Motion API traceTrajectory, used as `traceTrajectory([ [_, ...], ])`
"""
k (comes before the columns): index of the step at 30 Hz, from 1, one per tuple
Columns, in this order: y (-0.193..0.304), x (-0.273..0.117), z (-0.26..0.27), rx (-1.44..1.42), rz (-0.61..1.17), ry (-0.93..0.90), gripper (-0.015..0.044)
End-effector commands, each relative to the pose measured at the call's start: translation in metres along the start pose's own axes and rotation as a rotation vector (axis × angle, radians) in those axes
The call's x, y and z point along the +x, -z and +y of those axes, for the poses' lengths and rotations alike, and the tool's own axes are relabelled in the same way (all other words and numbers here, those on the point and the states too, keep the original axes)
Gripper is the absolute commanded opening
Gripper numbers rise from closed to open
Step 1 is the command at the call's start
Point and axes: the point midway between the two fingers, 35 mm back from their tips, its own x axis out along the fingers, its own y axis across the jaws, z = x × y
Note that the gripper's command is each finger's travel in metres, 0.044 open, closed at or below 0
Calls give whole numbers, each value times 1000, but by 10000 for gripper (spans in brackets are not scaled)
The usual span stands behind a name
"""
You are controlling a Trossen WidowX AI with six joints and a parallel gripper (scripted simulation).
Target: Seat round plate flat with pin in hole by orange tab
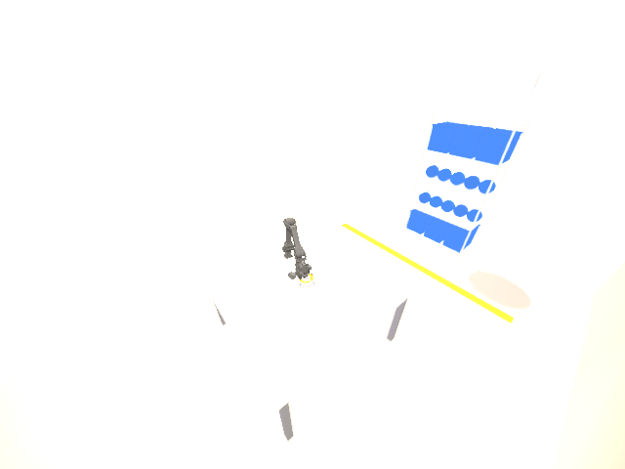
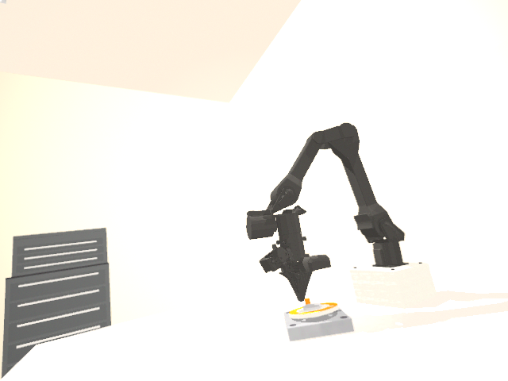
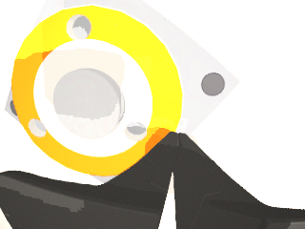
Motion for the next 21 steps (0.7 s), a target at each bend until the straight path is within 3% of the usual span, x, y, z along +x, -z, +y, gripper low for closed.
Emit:
traceTrajectory([
  [1, 8, 2, 3, -3, 15, -6, 0],
  [21, 21, 2, 10, -3, 16, -7, 0],
])
